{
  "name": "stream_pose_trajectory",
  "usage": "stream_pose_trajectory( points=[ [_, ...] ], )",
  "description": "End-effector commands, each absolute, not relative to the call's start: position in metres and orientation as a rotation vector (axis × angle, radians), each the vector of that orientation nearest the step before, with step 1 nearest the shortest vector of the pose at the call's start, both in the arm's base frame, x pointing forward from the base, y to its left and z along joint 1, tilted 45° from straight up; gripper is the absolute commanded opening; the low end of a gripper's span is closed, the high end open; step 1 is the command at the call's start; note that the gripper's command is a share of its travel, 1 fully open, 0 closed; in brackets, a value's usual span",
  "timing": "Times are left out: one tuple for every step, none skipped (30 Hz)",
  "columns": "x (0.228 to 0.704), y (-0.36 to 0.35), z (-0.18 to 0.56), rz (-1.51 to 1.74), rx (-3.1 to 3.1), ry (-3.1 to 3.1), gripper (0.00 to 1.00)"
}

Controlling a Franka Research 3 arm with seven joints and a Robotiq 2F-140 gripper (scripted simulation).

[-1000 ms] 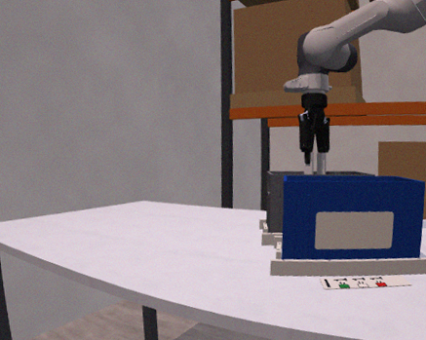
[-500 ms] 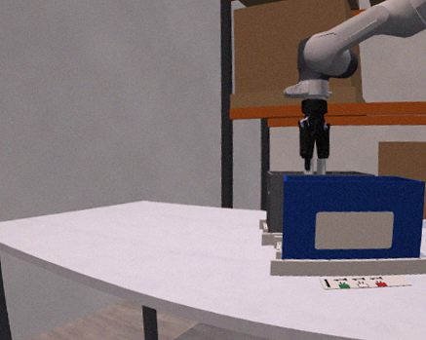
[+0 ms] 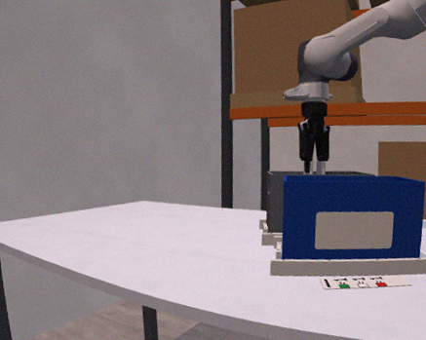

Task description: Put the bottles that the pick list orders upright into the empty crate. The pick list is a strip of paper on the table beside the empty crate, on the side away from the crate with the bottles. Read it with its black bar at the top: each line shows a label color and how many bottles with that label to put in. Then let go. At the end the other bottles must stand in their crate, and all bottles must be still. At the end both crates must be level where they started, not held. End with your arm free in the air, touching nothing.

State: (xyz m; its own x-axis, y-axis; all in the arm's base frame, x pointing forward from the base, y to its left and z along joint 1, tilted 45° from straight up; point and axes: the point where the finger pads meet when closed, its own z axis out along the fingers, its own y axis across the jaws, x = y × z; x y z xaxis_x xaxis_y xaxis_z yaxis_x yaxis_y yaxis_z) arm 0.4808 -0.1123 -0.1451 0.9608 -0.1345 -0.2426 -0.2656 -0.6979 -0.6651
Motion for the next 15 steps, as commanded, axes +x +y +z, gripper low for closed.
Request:
stream_pose_trajectory(
  points=[
    [0.4807, -0.1119, -0.1463, 0.228, -2.352, 0.287, 0.38],
    [0.4807, -0.1119, -0.1463, 0.228, -2.352, 0.287, 0.38],
    [0.4807, -0.1119, -0.1463, 0.228, -2.352, 0.287, 0.38],
    [0.4809, -0.1135, -0.1447, 0.228, -2.352, 0.287, 0.0],
    [0.4809, -0.1135, -0.1447, 0.228, -2.352, 0.287, 0.0],
    [0.4809, -0.1135, -0.1447, 0.228, -2.352, 0.287, 0.0],
    [0.4809, -0.1135, -0.1447, 0.228, -2.352, 0.287, 0.0],
    [0.4809, -0.1135, -0.1447, 0.228, -2.352, 0.287, 0.0],
    [0.4809, -0.1135, -0.1447, 0.228, -2.352, 0.287, 0.0],
    [0.4809, -0.1135, -0.1447, 0.228, -2.352, 0.287, 0.0],
    [0.4809, -0.1135, -0.1447, 0.228, -2.352, 0.287, 0.0],
    [0.4809, -0.1135, -0.1447, 0.228, -2.352, 0.287, 0.0],
    [0.4809, -0.1135, -0.1447, 0.228, -2.352, 0.287, 0.0],
    [0.4809, -0.1135, -0.1447, 0.228, -2.352, 0.287, 0.0],
    [0.4809, -0.1135, -0.1447, 0.228, -2.352, 0.287, 0.0]
  ],
)
